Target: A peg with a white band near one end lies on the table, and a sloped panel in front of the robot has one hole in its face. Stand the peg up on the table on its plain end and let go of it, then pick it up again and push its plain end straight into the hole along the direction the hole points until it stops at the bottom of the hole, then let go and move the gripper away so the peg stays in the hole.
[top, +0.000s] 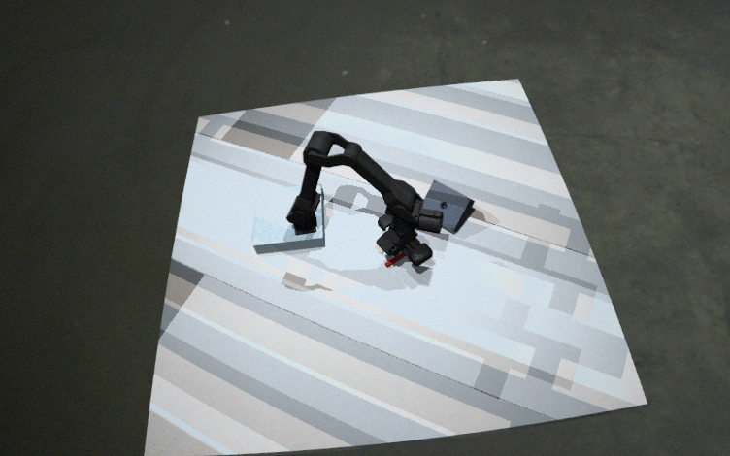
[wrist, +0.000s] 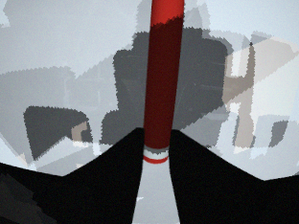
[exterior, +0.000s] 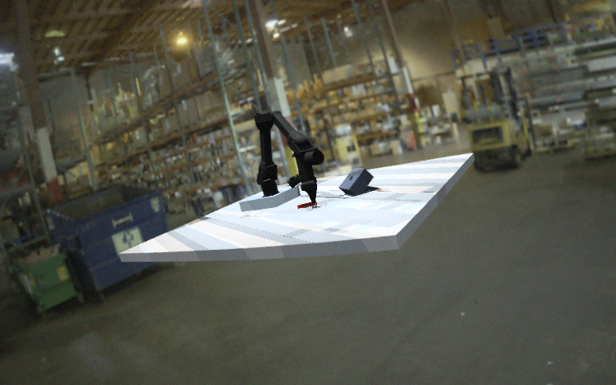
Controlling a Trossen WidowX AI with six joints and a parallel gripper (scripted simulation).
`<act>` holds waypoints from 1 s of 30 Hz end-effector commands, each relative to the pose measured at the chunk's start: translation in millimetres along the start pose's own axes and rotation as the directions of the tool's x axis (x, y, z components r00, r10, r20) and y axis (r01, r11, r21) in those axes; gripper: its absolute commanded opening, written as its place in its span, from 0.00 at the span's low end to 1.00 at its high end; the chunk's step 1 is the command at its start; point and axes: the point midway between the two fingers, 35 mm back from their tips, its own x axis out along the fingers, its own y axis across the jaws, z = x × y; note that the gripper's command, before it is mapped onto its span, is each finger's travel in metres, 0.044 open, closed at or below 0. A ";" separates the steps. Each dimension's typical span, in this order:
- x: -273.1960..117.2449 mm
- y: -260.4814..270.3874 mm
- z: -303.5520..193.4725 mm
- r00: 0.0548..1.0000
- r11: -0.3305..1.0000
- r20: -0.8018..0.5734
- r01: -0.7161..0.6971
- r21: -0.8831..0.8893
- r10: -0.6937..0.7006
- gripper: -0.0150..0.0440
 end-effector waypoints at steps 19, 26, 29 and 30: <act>-9.0 0.2 5.8 0.991 1.000 -0.136 0.000 0.000 0.000 0.34; -12.7 0.3 8.7 0.981 1.000 -0.195 -0.001 0.000 0.000 0.34; -14.2 0.4 10.1 0.976 1.000 -0.220 -0.001 0.000 0.000 0.34; -14.7 0.4 10.5 0.974 1.000 -0.228 -0.001 0.000 0.000 0.34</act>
